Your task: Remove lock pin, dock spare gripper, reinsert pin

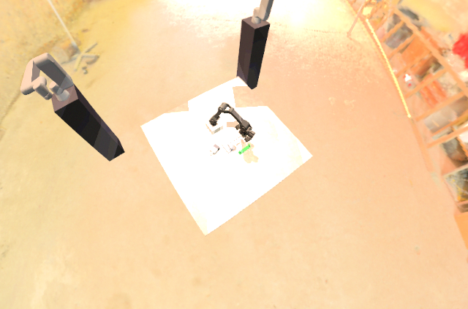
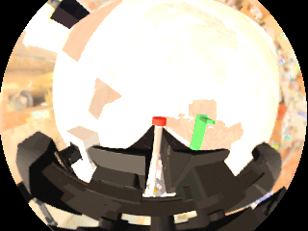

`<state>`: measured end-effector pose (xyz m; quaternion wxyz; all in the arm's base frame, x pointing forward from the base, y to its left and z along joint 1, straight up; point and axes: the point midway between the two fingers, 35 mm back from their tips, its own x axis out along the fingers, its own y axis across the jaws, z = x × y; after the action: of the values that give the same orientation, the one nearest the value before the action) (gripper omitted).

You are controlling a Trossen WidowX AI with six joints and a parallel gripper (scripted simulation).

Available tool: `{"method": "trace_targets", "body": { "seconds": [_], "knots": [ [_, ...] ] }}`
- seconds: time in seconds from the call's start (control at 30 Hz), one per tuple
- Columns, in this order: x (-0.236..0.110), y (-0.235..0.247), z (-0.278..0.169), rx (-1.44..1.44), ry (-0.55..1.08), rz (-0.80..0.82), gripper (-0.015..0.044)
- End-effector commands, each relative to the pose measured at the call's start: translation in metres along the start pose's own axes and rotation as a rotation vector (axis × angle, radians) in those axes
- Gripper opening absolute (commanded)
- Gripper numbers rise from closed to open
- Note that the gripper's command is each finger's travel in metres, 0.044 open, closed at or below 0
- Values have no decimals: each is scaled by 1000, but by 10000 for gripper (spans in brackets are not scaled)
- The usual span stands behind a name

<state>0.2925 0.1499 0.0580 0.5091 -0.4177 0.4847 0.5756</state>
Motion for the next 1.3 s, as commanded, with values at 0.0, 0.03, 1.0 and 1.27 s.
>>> {"method": "trace_targets", "body": {
  "seconds": [0.0, 0.03, 1.0, 1.27],
  "knots": [
    [-3, -9, 5, -2, -1, -2, 0],
    [-3, -12, 6, -2, -1, -2, 0],
    [-18, -84, 44, -12, -2, -7, 0],
    [-18, -97, 51, -15, -3, -8, 0]
  ]
}}
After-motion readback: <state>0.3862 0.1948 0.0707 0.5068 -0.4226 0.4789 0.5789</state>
